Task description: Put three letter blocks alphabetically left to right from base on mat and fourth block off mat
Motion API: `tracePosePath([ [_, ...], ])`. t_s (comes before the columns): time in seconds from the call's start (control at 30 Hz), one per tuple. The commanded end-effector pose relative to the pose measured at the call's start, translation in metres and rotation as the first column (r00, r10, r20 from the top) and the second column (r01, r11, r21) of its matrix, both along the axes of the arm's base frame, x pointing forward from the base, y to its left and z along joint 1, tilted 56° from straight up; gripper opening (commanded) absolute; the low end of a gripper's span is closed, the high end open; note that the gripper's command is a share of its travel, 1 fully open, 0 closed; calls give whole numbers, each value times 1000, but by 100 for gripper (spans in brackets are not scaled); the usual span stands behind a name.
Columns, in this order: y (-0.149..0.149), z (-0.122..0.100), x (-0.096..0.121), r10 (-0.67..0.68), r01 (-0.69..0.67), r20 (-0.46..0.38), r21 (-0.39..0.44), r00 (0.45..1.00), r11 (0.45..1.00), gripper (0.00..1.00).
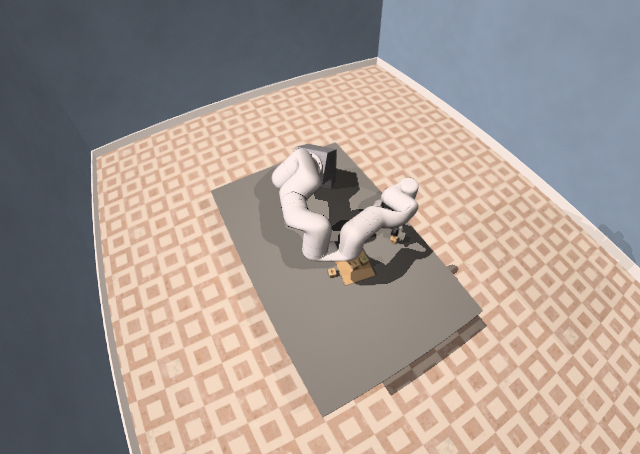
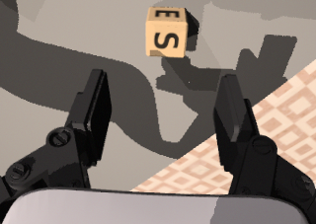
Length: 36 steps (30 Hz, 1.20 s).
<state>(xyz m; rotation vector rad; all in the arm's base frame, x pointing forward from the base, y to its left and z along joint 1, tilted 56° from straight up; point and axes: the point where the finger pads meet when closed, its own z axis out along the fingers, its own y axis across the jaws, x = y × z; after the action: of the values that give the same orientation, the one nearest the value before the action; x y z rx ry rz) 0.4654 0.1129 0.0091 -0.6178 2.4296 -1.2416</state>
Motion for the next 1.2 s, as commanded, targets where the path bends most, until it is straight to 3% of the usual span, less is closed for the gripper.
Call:
tracePosePath([
  [0.0,2,0,0,4,-4,1,2,1000,1000,69],
  [1.17,-25,-23,20,4,-4,1,2,1000,1000,69],
])
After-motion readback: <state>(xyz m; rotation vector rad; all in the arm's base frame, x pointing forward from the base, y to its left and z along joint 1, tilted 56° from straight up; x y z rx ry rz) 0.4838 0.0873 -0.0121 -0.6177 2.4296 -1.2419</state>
